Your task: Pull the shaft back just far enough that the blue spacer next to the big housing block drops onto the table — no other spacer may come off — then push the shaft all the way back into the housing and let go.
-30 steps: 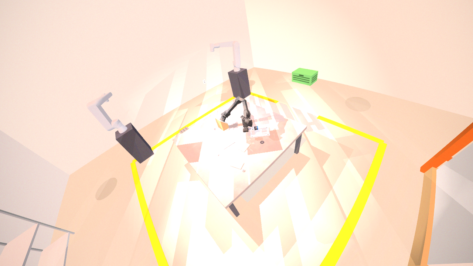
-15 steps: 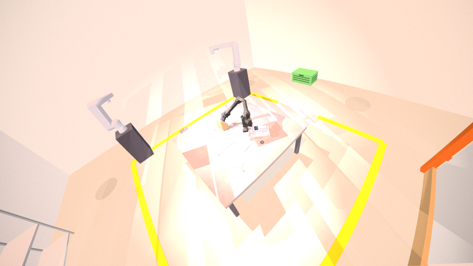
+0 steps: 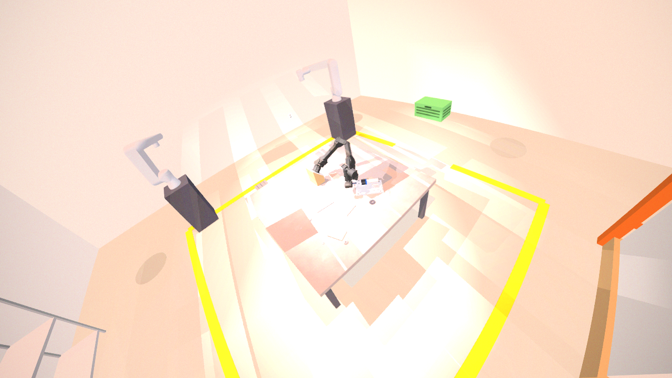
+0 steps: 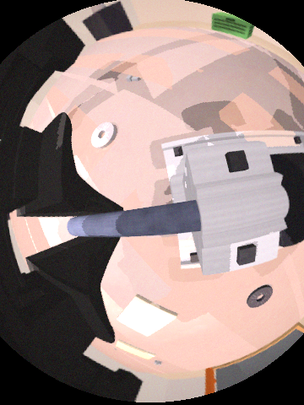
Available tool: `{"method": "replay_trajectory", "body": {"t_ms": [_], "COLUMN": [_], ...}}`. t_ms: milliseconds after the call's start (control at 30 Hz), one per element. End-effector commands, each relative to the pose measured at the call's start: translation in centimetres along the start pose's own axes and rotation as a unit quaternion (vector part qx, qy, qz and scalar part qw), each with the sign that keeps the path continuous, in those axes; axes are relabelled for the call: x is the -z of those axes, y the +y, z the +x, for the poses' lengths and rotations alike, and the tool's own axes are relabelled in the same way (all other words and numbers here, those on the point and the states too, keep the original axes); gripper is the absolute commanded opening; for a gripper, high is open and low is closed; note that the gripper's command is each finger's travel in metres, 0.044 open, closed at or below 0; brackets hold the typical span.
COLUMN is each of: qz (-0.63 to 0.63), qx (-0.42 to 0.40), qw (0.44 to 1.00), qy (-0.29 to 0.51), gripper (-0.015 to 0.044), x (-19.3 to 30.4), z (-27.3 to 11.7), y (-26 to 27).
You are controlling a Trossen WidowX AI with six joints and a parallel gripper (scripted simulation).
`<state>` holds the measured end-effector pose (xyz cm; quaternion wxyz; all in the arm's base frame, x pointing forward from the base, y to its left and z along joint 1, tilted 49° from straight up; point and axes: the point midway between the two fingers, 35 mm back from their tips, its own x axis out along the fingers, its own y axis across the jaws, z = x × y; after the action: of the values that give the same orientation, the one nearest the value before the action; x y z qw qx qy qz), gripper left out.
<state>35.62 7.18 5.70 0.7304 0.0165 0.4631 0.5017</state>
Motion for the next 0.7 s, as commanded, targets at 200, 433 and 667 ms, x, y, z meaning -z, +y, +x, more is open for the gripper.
{"method": "replay_trajectory", "body": {"t_ms": [200, 433, 667], "qz": [-0.002, -0.002, -0.002], "qx": [0.000, 0.000, 0.000], "qw": [1.000, 1.000, 1.000], "qy": [0.000, 0.000, 0.000], "gripper": [0.0000, 0.0000, 0.0000], "x": [0.16, 0.25, 0.34], "z": [-0.02, -0.02, -0.02], "y": [-0.01, -0.01, -0.01]}}
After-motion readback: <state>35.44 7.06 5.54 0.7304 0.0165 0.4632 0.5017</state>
